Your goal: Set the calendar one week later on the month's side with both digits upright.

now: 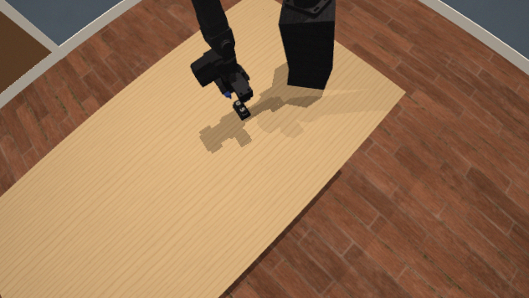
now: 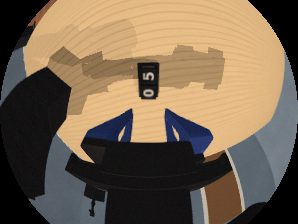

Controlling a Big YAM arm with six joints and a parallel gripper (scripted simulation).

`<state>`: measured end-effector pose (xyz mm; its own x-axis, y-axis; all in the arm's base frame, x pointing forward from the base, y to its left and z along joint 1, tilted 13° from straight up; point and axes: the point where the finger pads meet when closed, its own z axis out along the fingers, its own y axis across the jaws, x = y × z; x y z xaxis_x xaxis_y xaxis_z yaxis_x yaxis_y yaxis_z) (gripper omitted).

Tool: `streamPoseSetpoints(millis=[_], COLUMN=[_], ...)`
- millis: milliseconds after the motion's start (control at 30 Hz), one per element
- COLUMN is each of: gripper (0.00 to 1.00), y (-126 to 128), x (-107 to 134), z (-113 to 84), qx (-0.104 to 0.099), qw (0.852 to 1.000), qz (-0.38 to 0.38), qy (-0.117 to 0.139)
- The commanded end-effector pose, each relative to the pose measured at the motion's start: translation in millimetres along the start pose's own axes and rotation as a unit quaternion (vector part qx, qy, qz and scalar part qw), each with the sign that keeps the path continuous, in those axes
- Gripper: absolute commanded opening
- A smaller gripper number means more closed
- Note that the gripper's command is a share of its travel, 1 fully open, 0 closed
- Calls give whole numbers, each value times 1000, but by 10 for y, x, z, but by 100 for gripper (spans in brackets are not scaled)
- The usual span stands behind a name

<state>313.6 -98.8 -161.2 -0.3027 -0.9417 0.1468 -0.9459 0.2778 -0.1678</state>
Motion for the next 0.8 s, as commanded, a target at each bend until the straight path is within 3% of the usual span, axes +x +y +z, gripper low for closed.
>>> streamPoseSetpoints(millis=[0, 767], gripper=[46, 46], y=[3, -30], x=[-24, 14], z=[8, 152], qx=[0, 3], qw=[1000, 1000], qz=[-7, -2], qy=[-2, -2])
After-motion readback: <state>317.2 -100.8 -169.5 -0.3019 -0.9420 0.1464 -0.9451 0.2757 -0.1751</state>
